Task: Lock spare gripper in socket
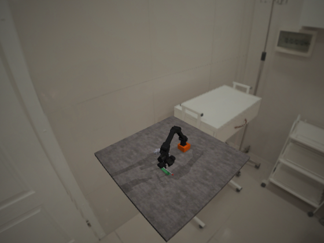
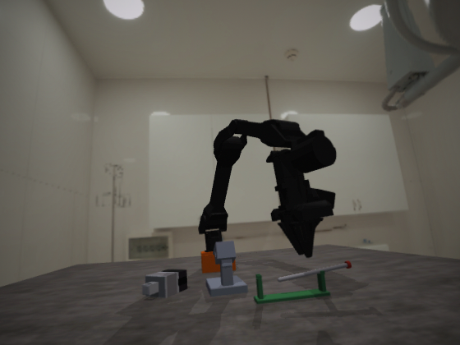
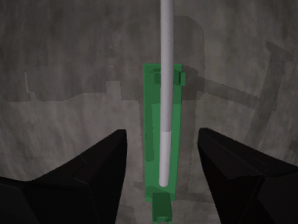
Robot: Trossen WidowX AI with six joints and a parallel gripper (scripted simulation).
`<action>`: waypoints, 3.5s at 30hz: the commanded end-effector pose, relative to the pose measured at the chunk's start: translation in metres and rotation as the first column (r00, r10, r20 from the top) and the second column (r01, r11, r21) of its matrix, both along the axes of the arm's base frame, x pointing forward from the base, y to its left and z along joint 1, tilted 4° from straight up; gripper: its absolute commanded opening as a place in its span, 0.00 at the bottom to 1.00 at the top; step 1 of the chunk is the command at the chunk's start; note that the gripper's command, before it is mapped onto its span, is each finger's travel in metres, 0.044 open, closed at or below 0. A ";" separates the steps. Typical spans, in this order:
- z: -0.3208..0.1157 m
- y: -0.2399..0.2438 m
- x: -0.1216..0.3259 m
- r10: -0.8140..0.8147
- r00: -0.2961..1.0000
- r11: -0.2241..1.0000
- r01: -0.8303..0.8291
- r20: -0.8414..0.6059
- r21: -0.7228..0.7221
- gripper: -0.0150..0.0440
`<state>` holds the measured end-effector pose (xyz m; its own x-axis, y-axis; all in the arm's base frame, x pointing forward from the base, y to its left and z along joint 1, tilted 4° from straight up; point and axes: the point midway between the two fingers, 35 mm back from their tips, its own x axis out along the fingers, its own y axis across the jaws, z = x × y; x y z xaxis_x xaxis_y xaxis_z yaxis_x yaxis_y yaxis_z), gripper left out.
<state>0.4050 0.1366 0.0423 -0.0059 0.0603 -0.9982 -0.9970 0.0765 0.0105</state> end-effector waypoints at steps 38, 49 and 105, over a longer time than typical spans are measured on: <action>-0.058 -0.002 0.003 0.003 1.000 1.000 -0.003 0.017 0.001 0.56; -0.058 -0.002 0.003 0.003 1.000 1.000 -0.003 0.017 0.001 0.26; -0.017 -0.061 -0.001 0.001 1.000 1.000 -0.001 0.003 -0.005 0.25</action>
